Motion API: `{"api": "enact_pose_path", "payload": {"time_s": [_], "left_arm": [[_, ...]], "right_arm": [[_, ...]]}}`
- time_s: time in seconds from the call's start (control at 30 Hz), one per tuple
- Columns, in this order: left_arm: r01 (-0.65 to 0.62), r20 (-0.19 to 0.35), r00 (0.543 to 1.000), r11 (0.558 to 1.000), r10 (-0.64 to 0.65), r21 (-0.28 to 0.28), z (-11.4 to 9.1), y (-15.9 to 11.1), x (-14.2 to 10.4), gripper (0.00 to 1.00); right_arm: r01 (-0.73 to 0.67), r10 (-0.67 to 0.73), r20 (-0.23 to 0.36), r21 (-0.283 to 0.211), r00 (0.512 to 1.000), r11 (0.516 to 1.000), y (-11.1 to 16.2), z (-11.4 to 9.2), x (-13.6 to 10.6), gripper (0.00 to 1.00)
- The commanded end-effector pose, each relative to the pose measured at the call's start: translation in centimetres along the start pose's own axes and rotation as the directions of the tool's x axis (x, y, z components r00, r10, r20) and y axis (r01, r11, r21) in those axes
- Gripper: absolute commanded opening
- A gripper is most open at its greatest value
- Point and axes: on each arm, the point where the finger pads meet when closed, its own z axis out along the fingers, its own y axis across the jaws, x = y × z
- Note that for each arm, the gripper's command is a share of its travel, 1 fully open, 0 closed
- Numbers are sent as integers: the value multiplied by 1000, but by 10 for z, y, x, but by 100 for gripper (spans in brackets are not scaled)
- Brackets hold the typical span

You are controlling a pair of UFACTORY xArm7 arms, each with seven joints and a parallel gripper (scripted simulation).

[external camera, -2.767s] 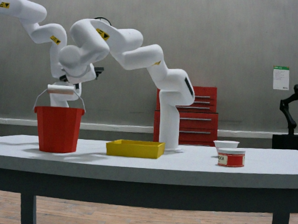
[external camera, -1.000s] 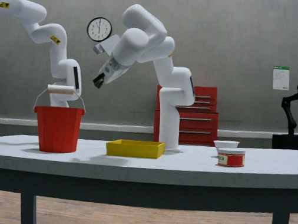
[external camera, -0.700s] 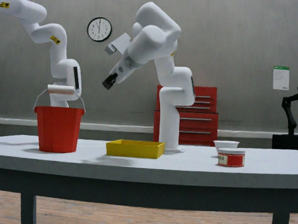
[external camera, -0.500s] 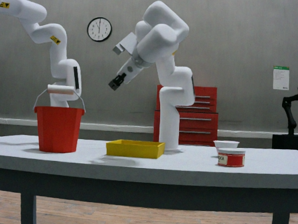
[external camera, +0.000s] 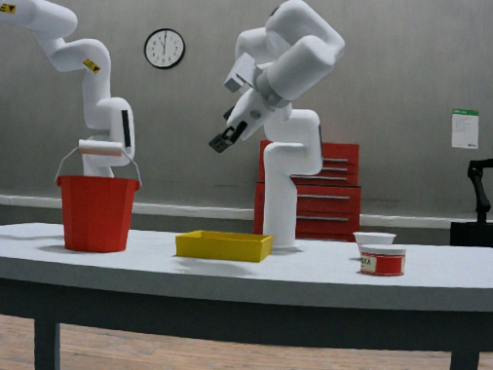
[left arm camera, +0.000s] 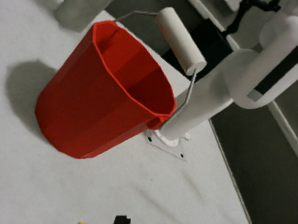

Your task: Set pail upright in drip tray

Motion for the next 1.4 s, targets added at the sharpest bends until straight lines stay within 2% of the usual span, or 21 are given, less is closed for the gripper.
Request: {"api": "enact_pose_path", "payload": {"time_s": [0.0,0.03,0.3,0.57,0.6,1.07,1.13,1.17,1.37], "left_arm": [[38,-9,999,999,-37,31,-10,1,-8,100],[74,-21,997,996,-73,56,-17,1,-16,100],[170,-55,985,979,-165,116,-37,3,-38,100],[246,-87,968,956,-235,158,-52,6,-56,100],[283,-105,958,943,-268,177,-58,7,-65,100],[448,-194,892,859,-409,249,-87,17,-107,100],[448,-194,892,859,-409,249,-87,17,-107,100],[482,-215,874,837,-436,261,-93,20,-117,100],[544,-256,836,791,-485,280,-103,25,-135,100]], "right_arm": [[-1,1,-2,4,1000,1000,-1,-2,1,100],[-1,1,-2,4,1000,1000,-1,-2,1,100],[-1,1,-2,4,1000,1000,-1,-2,1,100],[-1,1,-2,4,1000,1000,-1,-2,1,100],[-1,1,-2,4,1000,1000,-1,-2,1,100],[-1,1,-2,4,1000,1000,-1,-2,1,100],[-1,1,-2,4,1000,1000,-1,-2,1,100],[-1,1,-2,4,1000,1000,-1,-2,1,100],[-1,1,-2,4,1000,1000,-1,-2,1,100]]}}
